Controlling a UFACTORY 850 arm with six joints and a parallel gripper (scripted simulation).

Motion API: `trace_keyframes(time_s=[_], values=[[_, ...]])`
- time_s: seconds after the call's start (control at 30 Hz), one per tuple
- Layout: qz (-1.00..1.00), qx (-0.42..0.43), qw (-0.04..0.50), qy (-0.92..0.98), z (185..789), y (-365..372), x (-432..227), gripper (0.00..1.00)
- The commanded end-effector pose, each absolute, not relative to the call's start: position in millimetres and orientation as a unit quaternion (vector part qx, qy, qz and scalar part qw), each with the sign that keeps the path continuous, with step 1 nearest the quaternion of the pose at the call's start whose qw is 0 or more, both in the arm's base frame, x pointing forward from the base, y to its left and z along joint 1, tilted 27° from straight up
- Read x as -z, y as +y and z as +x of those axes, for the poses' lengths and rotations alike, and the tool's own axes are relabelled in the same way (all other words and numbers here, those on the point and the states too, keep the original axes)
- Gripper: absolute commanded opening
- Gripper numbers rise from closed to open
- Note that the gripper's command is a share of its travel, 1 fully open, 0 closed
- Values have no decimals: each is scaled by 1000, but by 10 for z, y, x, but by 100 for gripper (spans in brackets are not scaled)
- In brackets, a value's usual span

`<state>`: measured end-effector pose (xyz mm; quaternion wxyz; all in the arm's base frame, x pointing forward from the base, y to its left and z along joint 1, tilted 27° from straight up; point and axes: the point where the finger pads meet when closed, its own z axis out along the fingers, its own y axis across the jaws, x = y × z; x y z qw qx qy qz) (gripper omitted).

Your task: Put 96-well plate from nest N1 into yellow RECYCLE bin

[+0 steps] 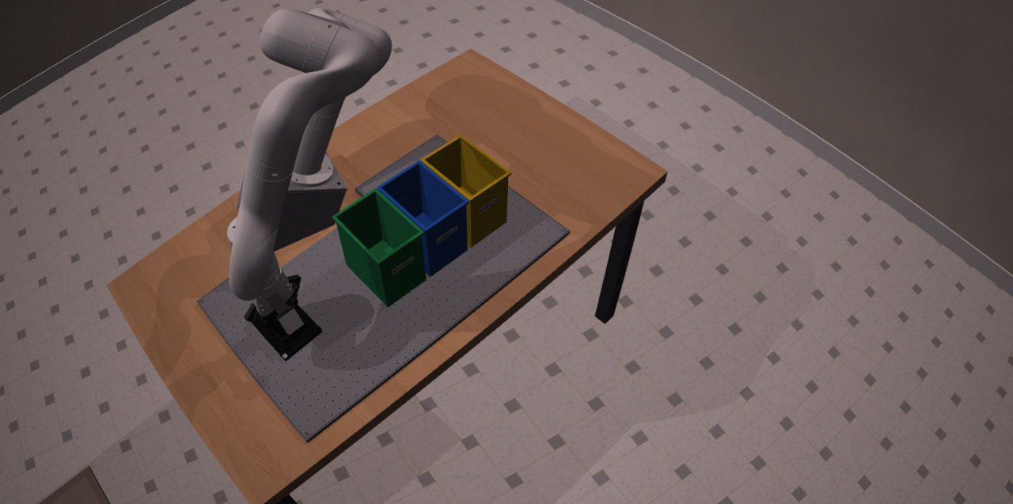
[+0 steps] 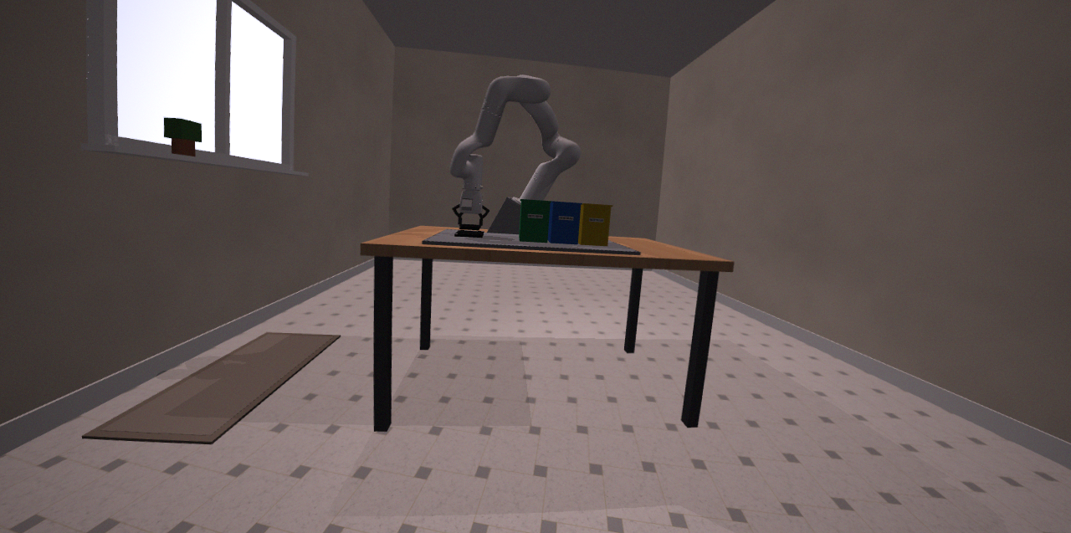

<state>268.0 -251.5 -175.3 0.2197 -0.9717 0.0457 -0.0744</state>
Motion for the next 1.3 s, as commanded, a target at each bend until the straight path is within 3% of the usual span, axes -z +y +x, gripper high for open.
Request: trace_keyframes(time_s=[0.0,1.27], values=[[-972,75,219,46,2682,-2531,1735,0],[-972,75,219,46,2607,-2720,1333,0]])
